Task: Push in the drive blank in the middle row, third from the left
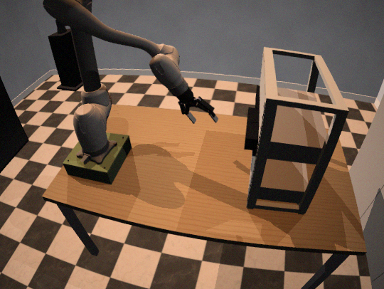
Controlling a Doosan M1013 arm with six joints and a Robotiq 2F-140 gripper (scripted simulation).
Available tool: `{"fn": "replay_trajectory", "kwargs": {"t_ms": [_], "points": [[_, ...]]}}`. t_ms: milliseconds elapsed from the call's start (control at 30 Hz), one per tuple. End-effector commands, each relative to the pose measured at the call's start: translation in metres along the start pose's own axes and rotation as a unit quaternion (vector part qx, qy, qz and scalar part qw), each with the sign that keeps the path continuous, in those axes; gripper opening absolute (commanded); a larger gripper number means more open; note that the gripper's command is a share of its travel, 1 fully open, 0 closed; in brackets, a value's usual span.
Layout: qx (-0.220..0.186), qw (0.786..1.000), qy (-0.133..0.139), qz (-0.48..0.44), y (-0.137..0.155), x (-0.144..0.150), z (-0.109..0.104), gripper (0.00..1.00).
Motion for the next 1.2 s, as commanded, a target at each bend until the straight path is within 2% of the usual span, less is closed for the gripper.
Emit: {"fn": "replay_trajectory", "kwargs": {"t_ms": [0, 667, 1167], "points": [[0.000, 1.000, -0.001, 0.006, 0.001, -0.001, 0.000, 1.00], [-0.001, 0.997, -0.016, 0.070, 0.007, -0.009, 0.001, 1.00], [-0.004, 0.984, -0.041, 0.174, 0.015, -0.022, 0.003, 1.00]]}}
Point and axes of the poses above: the point where the finger pads meet when closed, its own z axis out along the fingers, its own x axis across the jaws, y = z × x, the point moved 10 cm from there along -z, back along the fingers, and after that the axes turned 1 degree about z, right-handed, at the moved point
